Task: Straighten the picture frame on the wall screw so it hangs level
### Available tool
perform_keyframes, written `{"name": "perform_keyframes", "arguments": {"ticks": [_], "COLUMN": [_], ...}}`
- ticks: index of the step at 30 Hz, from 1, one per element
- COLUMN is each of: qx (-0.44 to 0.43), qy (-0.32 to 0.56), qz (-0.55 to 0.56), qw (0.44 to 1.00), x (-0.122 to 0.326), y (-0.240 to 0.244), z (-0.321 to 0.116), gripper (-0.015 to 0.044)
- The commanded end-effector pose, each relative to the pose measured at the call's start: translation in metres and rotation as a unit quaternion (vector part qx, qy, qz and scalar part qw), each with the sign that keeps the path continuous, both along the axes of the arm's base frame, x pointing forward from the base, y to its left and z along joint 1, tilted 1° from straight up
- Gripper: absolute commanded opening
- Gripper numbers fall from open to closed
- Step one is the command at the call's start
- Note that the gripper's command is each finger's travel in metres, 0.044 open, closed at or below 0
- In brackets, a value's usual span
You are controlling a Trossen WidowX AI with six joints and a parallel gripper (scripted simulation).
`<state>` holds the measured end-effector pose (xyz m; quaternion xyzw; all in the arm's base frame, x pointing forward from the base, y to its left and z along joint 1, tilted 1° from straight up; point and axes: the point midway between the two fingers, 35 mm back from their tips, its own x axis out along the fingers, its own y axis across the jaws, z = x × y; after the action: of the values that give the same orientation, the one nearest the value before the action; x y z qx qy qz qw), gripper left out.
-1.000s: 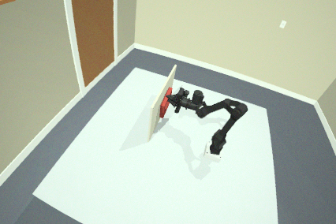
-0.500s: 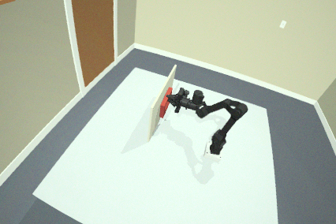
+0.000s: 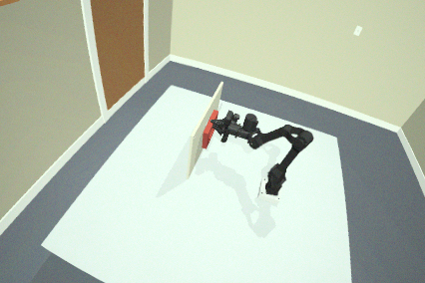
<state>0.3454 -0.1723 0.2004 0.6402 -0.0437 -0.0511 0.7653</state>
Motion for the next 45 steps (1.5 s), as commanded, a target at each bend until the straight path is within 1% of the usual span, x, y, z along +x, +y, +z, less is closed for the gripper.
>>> {"name": "perform_keyframes", "arguments": {"ticks": [1,45], "qx": [-0.003,-0.003], "qy": [-0.006,-0.005], "qz": [0.003,0.003], "qw": [1.0,1.0], "x": [0.001,0.0003], "y": [-0.0005,-0.0069], "z": [0.004,-0.0006], "gripper": [0.0,0.0]}}
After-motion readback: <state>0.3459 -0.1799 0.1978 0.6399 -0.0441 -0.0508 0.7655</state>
